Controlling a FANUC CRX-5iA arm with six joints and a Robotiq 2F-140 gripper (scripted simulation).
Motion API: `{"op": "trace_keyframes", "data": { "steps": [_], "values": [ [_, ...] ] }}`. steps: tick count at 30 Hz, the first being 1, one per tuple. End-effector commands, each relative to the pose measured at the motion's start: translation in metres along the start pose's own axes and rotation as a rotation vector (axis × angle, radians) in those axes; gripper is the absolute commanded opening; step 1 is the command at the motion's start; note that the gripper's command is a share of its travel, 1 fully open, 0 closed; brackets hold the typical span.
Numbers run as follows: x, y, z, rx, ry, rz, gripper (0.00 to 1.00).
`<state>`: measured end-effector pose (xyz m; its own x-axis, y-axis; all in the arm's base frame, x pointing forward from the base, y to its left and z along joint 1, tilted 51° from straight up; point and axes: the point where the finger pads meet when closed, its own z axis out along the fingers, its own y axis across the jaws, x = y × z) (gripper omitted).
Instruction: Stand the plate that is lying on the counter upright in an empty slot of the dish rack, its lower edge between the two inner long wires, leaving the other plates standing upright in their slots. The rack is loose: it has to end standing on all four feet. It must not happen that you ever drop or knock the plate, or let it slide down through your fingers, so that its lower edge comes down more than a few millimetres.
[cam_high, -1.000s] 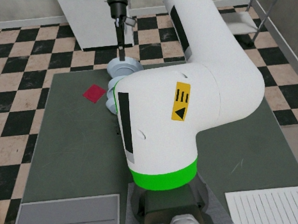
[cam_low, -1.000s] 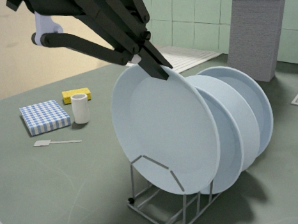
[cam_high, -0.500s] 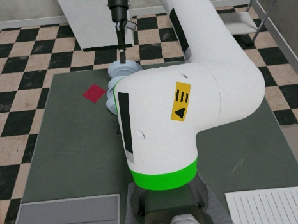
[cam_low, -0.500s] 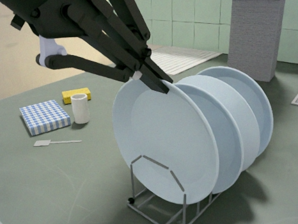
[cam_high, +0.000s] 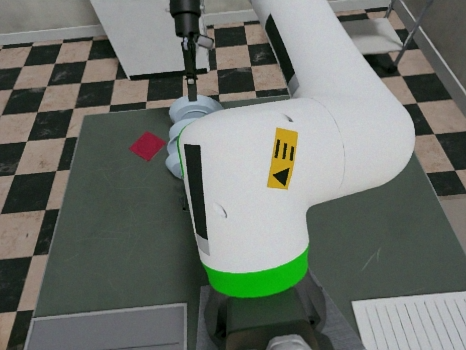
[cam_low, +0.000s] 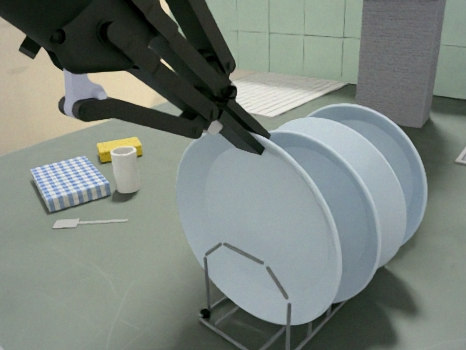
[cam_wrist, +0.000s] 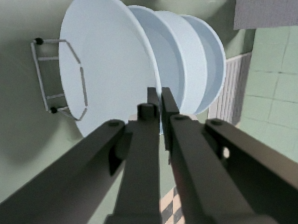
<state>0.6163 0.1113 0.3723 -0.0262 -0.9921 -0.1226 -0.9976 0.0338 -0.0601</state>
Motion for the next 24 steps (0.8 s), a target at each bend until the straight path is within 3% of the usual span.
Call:
{"op": "trace_keyframes", "data": {
  "steps": [1,24],
  "values": [
    [0.000,0.000,-0.001,0.002,0.000,0.000,0.10],
    [0.000,-0.013,0.011,0.002,0.000,0.000,0.10]
  ]
}}
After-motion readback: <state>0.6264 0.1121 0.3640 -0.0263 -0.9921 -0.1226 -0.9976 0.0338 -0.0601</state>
